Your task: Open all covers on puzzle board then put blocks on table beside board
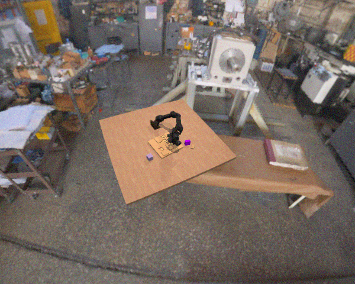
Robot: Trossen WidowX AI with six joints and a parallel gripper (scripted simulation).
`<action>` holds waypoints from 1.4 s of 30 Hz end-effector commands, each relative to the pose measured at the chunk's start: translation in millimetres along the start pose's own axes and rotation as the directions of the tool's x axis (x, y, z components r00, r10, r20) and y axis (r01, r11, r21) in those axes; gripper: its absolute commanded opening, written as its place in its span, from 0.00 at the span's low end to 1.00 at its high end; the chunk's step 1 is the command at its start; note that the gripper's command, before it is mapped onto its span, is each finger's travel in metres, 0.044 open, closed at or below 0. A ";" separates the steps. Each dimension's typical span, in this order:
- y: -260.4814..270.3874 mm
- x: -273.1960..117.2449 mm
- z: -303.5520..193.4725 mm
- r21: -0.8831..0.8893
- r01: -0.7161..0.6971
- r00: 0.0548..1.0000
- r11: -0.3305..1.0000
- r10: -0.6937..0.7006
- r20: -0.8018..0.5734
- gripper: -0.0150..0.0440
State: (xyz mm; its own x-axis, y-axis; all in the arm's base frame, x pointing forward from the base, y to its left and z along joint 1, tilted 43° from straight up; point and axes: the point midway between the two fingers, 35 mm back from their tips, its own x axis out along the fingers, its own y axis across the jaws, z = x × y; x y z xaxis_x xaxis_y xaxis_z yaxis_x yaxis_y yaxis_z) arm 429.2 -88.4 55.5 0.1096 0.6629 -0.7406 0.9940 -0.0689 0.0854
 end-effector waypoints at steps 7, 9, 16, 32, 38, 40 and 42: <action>-28.8 -10.4 6.2 -0.457 0.005 1.000 0.890 -0.002 0.007 0.25; -38.3 -13.3 7.7 -0.582 0.007 1.000 0.813 -0.002 0.008 0.25; -73.3 -20.7 11.4 -0.907 0.014 1.000 0.421 -0.004 0.014 0.25; -146.5 -22.9 10.6 -0.877 0.007 1.000 -0.480 -0.009 0.013 0.25; -166.6 -20.7 8.6 -0.717 0.001 1.000 -0.698 -0.010 0.011 0.25; -175.2 -19.4 7.6 -0.654 -0.002 1.000 -0.757 -0.011 0.010 0.25; -181.7 -18.4 6.9 -0.583 -0.004 1.000 -0.813 -0.011 0.009 0.25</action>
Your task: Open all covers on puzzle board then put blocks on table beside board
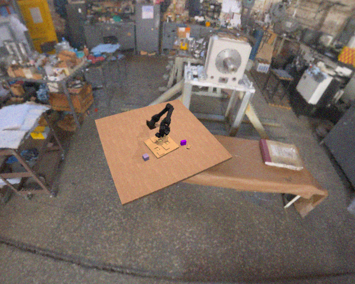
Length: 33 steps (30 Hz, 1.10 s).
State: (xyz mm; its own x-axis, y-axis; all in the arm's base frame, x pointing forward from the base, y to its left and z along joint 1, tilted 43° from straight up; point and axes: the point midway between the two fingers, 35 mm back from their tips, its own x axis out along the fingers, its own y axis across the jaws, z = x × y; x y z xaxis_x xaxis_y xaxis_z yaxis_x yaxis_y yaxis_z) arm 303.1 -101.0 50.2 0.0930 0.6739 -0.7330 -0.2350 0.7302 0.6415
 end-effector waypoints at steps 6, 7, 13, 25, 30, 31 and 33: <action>25.1 5.2 -72.2 -0.836 0.011 1.000 0.549 -0.020 -0.001 0.25; 26.1 5.8 -74.7 -0.860 0.009 1.000 0.510 -0.020 -0.001 0.25; 27.5 7.2 -80.7 -0.907 0.007 1.000 0.422 -0.019 -0.001 0.25; 27.0 7.2 -81.4 -0.907 0.007 1.000 0.422 -0.019 -0.001 0.25; 26.9 7.2 -81.6 -0.907 0.007 1.000 0.422 -0.019 -0.001 0.25; 26.8 8.0 -81.5 -0.907 0.007 1.000 0.422 -0.019 -0.001 0.25; 26.5 11.8 -81.3 -0.907 0.007 1.000 0.422 -0.019 -0.001 0.25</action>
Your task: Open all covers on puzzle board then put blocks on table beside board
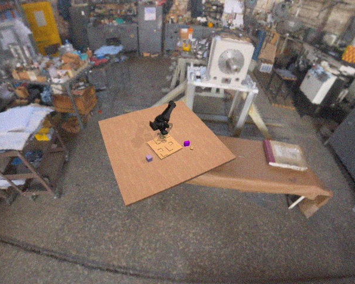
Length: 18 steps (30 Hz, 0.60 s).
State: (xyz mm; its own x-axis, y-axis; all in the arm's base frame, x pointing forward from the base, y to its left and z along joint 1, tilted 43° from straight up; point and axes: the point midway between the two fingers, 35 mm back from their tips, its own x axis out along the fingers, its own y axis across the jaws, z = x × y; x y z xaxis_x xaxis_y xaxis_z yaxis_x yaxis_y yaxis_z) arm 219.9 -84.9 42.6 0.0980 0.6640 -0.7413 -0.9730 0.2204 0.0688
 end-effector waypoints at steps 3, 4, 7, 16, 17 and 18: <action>0.2 13.7 -0.6 -0.013 0.000 1.000 1.000 0.000 -0.006 0.25; 0.1 18.2 -0.7 -0.013 0.000 1.000 1.000 0.000 -0.006 0.25; 0.7 32.5 -1.3 -0.013 0.001 1.000 1.000 -0.001 -0.005 0.25; 2.6 49.6 -1.9 -0.014 0.000 1.000 1.000 0.000 -0.004 0.25; 2.6 50.2 -1.8 -0.014 0.000 1.000 1.000 0.000 -0.004 0.25; 2.6 50.9 -1.8 -0.014 0.000 1.000 1.000 0.000 -0.004 0.25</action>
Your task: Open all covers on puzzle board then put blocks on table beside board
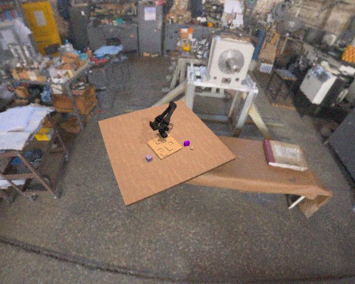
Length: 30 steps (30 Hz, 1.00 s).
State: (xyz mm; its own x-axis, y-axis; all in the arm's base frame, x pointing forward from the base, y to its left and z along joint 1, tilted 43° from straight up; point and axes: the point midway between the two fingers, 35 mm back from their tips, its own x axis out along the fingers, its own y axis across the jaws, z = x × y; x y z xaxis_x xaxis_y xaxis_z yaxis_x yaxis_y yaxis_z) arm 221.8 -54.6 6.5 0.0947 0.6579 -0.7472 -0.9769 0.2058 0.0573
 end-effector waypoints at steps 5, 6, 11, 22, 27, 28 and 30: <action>0.1 8.4 1.0 0.005 0.002 1.000 1.000 -0.002 0.006 0.25; 0.0 9.4 1.1 0.005 0.002 1.000 1.000 -0.002 0.006 0.25; 0.0 12.7 1.6 0.005 0.002 1.000 1.000 -0.002 0.006 0.25; -3.3 14.4 -3.2 0.005 0.002 1.000 1.000 -0.002 0.006 0.25; -7.2 15.8 -9.1 0.005 0.002 1.000 1.000 -0.002 0.005 0.25; -7.9 16.0 -10.2 0.005 0.003 1.000 1.000 -0.003 0.005 0.25; -9.2 16.5 -12.3 0.007 0.003 1.000 1.000 -0.003 0.005 0.25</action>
State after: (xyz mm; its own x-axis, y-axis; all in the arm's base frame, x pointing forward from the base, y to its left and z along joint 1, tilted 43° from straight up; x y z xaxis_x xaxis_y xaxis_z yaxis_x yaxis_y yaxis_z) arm 227.7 -51.8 -9.9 0.0984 0.6600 -0.7448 -0.9750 0.2139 0.0608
